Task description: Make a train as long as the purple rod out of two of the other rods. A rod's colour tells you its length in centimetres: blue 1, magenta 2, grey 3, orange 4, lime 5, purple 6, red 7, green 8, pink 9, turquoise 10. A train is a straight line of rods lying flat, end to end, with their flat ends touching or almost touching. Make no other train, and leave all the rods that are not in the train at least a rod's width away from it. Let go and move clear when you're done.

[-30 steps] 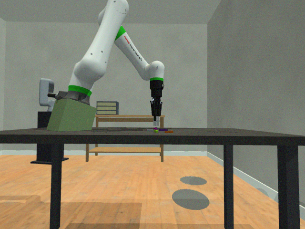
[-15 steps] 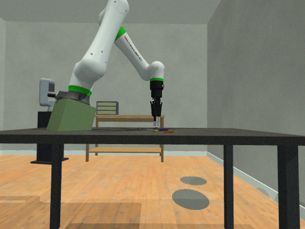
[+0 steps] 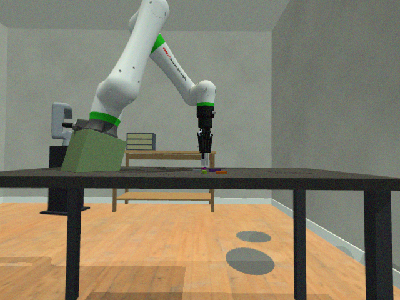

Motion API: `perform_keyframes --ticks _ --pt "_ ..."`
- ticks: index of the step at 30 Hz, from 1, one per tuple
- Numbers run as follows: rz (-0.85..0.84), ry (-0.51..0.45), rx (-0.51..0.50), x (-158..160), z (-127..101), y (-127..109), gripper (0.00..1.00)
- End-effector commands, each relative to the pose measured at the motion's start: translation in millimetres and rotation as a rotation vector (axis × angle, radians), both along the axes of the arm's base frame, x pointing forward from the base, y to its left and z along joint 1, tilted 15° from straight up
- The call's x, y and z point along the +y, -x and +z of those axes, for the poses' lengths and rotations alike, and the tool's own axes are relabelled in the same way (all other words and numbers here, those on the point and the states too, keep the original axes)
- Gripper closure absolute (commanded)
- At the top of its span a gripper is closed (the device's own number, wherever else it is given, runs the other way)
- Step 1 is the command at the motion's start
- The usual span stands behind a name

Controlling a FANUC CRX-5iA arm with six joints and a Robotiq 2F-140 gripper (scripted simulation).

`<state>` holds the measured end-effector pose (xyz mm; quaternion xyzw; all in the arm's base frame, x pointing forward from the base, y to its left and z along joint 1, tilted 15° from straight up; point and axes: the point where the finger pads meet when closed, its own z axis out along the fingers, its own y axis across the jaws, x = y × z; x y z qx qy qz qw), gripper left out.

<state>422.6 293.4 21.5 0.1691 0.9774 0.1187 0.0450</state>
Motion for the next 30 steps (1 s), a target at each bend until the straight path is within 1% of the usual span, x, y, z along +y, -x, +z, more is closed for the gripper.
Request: perform_keyframes --ticks 1,19,30 --pt "0.0 0.0 0.0 0.0 0.2 -0.2 0.85" --pt "0.0 0.0 0.0 0.1 -0.1 -0.2 0.85" --pt "0.0 0.0 0.0 1.4 -6.0 -1.0 0.85"
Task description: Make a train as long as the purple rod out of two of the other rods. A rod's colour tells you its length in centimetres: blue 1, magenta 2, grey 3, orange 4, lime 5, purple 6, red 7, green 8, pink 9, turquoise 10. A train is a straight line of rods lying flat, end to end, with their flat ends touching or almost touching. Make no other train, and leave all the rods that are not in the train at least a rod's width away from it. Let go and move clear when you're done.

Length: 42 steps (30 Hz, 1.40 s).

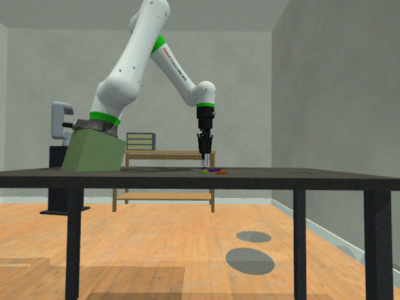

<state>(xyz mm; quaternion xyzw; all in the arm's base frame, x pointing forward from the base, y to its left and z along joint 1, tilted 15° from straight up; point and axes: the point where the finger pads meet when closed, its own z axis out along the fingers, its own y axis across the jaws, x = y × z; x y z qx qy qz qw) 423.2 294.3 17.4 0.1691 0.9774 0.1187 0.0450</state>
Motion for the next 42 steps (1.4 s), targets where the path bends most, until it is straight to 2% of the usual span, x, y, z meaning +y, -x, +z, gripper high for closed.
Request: perform_keyframes --ticks 1,11,42 --pt "0.0 0.0 0.0 0.7 -2.9 -0.6 0.85" --pt "0.0 0.0 0.0 2.6 -11.0 -1.7 0.85" --pt "0.0 0.0 0.0 2.8 -12.0 -1.8 0.85"
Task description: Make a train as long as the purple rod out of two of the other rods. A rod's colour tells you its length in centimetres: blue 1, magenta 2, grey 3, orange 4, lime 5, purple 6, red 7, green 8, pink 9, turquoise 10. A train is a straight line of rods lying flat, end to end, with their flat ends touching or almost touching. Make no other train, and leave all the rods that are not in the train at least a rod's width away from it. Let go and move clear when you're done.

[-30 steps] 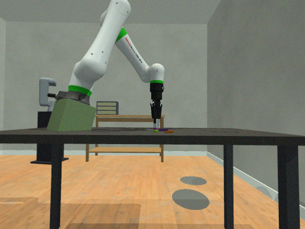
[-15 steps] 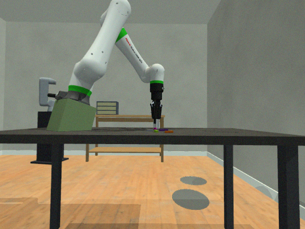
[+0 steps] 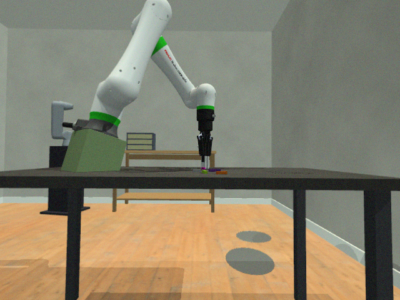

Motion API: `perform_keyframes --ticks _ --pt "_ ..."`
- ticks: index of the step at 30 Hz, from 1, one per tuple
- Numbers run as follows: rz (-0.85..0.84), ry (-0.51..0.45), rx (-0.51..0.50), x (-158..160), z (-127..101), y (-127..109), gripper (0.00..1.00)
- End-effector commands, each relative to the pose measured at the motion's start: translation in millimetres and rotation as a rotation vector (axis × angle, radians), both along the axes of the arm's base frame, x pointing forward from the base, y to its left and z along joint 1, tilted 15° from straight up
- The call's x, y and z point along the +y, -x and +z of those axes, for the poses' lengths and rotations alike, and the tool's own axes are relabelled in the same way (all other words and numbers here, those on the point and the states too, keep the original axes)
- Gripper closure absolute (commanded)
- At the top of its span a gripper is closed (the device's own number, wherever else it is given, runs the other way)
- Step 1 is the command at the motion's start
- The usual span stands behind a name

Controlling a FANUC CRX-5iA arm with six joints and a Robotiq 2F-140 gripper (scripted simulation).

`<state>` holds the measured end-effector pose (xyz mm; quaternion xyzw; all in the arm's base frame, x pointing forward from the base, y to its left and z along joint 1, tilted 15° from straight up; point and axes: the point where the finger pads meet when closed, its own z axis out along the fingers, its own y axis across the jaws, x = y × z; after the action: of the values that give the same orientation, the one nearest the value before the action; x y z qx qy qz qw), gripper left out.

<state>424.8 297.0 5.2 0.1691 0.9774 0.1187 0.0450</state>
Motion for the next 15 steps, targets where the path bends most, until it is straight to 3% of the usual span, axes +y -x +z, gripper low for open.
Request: perform_keyframes --ticks 1,11,12,15 --pt "0.0 0.0 0.0 0.0 0.2 -0.2 0.85" --pt "0.0 0.0 0.0 0.0 0.2 -0.2 0.85" --pt "0.0 0.0 0.0 0.0 0.2 -0.2 0.97" --pt "0.0 0.0 0.0 0.0 0.2 -0.2 0.97"
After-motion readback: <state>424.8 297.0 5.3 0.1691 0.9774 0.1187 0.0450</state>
